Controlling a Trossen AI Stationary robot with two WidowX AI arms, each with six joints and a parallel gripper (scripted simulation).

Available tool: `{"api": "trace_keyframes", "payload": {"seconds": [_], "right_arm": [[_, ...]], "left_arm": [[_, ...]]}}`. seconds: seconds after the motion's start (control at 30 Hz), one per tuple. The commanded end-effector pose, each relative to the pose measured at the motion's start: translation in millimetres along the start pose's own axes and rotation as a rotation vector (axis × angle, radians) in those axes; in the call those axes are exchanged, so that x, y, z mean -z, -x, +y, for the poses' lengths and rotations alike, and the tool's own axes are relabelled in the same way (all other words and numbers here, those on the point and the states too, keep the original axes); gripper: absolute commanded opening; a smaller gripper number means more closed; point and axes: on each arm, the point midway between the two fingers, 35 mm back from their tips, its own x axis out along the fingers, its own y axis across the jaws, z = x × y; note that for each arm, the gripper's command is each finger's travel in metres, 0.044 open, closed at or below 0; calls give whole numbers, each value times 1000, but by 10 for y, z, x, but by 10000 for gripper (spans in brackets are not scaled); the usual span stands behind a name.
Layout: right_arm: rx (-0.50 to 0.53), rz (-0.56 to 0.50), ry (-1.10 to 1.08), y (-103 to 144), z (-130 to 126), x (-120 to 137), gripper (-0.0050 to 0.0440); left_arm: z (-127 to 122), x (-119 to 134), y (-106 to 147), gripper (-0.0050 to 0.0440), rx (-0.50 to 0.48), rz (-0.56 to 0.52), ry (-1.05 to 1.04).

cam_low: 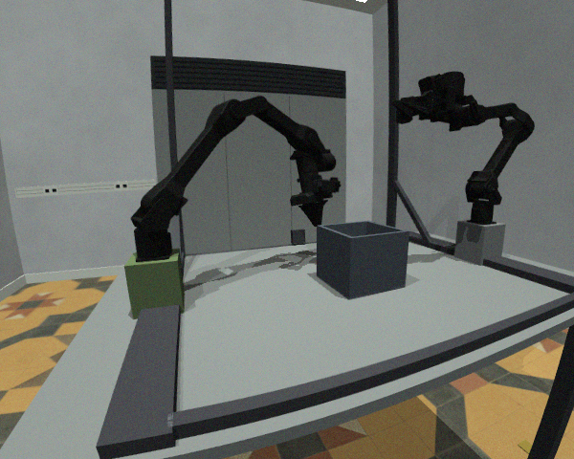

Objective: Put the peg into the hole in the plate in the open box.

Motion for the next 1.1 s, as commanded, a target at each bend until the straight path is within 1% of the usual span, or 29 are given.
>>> {"api": "trace_keyframes", "payload": {"seconds": [0.0,0.17,0.2,0.3,0.33,0.5,0.53,0.57,0.6,0.97,1.0,1.07], "right_arm": [[-21,-9,-7,73,46,-32,125],[-17,-7,-7,61,36,-25,125],[-38,-23,-7,195,-8,-18,125],[-69,-36,-10,258,68,-60,125],[-54,-30,-6,229,30,-38,125],[-53,-29,-6,227,27,-37,125],[-38,-21,-6,156,16,-29,125],[-43,-23,-7,180,18,-34,125],[-16,-11,-1,-6,-8,-16,125],[-15,-6,-1,-201,0,-13,125],[-21,-9,-1,-150,18,-22,125],[-21,-9,-1,-150,18,-22,125]], "left_arm": [[2,-97,12,126,2,-24,5],[2,-97,12,126,2,-24,5],[2,-97,12,126,2,-24,5],[2,-97,12,126,2,-24,5],[2,-97,12,126,2,-24,5],[2,-97,12,126,2,-24,5],[3,-90,12,126,1,-23,3],[2,-97,12,126,2,-24,5],[2,-97,12,126,2,-24,5],[2,-97,12,126,2,-24,5],[2,-97,12,126,2,-24,5],[2,-97,12,126,2,-24,5]]}}
